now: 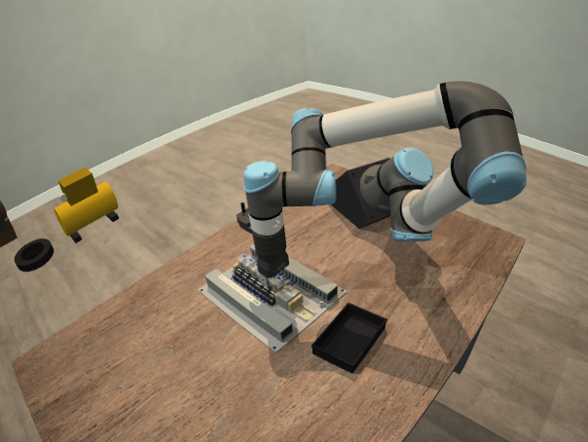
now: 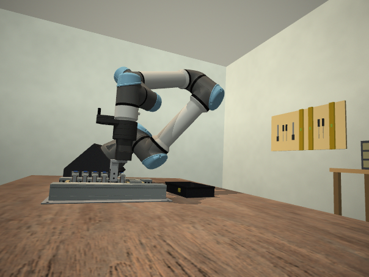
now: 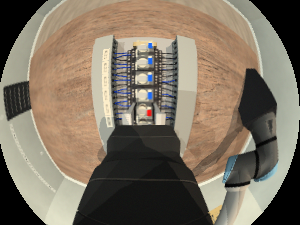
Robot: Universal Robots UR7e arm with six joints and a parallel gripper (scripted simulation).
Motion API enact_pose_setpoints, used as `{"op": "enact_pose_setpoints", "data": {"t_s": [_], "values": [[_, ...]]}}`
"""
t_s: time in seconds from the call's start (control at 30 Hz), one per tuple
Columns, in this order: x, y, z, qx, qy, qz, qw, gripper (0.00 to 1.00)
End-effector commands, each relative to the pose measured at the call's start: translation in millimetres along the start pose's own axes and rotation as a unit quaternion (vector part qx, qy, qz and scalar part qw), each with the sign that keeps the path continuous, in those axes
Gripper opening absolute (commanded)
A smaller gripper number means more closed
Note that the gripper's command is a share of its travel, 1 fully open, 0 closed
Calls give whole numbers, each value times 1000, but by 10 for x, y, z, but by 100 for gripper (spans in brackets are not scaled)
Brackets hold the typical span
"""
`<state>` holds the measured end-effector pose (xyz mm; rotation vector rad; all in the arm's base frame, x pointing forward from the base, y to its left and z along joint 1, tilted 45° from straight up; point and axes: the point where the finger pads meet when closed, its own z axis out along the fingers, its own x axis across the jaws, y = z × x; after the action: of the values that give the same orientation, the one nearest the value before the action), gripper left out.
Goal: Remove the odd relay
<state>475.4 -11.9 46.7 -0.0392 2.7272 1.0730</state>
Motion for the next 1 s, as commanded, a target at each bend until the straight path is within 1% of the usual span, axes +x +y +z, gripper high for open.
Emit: {"op": "enact_pose_setpoints", "data": {"t_s": [0.0, 0.2, 0.6, 0.77, 0.97], "values": [[-1, -2, -5, 0, -5, 0, 1000, 0], [3, -2, -6, 0, -12, 0, 1000, 0], [7, -2, -6, 0, -18, 0, 1000, 0], [11, -2, -7, 0, -25, 0, 1000, 0], [12, -2, -7, 0, -27, 0, 1000, 0]]}}
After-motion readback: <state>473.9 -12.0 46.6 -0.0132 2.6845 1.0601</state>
